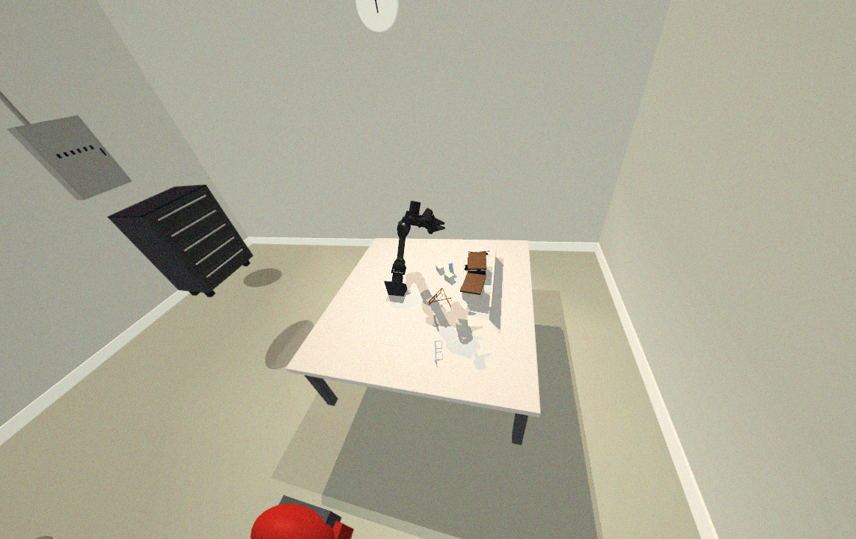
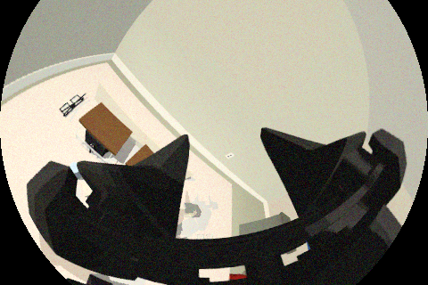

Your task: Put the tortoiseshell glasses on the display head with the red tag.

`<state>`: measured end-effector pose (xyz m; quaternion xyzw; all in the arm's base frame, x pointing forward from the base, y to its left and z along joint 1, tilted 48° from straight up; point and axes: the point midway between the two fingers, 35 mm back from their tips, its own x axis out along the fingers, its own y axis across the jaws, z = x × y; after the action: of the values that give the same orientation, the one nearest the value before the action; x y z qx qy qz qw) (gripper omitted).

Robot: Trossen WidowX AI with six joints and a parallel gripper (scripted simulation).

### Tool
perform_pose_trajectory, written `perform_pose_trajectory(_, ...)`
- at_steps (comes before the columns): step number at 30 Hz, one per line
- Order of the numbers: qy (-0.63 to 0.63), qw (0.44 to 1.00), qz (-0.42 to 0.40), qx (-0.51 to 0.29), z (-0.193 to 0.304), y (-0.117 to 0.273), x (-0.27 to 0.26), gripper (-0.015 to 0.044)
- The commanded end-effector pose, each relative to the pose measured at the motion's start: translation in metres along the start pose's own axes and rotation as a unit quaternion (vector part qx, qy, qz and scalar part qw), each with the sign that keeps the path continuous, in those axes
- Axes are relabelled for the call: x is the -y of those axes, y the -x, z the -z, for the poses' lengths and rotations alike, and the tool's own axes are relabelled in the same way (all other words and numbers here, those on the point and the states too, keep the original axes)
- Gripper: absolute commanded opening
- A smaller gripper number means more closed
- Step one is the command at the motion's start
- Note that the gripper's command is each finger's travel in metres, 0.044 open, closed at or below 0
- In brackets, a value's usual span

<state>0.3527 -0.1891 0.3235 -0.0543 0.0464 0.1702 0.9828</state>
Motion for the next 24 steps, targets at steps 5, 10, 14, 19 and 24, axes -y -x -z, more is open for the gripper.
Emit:
perform_pose_trajectory(5,0.003,0.989,-0.070,-0.130,0.122,-0.052,-0.025,0.0200)
perform_pose_trajectory(10,0.032,0.960,-0.169,-0.220,0.197,-0.070,-0.071,0.0200)
perform_pose_trajectory(14,0.059,0.919,-0.275,-0.277,0.248,-0.069,-0.119,0.0200)
perform_pose_trajectory(19,0.089,0.841,-0.432,-0.314,0.296,-0.048,-0.183,0.0200)
perform_pose_trajectory(24,0.100,0.772,-0.545,-0.312,0.319,-0.023,-0.222,0.0200)
